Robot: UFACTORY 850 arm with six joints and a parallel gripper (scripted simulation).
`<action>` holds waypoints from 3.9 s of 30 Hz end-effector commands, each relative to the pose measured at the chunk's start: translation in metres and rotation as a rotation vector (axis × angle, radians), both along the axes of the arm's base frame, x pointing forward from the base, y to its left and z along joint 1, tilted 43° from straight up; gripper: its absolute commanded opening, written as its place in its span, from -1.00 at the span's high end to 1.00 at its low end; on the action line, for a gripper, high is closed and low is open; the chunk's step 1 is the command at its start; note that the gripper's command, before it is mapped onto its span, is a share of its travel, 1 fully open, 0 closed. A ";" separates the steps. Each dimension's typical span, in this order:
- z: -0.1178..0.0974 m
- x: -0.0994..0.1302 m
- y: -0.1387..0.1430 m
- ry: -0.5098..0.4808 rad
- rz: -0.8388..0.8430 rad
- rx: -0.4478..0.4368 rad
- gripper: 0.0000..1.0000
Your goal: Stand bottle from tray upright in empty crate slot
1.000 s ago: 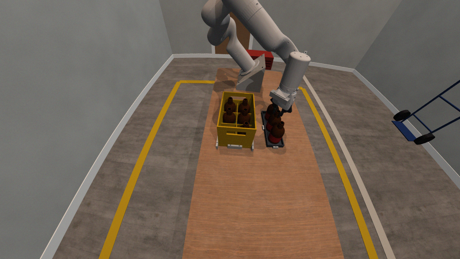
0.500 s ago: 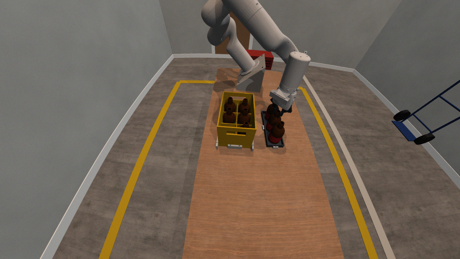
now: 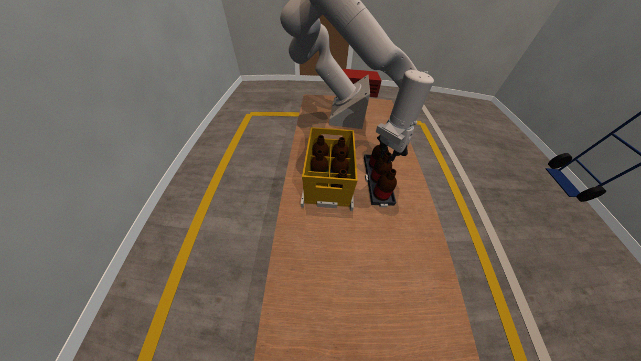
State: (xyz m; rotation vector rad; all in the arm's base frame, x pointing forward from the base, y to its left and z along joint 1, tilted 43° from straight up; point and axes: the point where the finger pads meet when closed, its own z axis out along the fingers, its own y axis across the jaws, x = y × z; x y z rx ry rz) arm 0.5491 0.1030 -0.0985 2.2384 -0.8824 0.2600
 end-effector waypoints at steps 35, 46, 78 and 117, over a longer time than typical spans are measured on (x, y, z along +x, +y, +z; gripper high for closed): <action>0.023 0.001 0.025 -0.002 0.001 0.001 1.00; 0.024 0.001 0.026 -0.002 0.001 0.001 1.00; 0.029 0.002 0.030 -0.002 0.001 0.001 1.00; 0.053 0.004 0.053 -0.002 0.001 0.001 1.00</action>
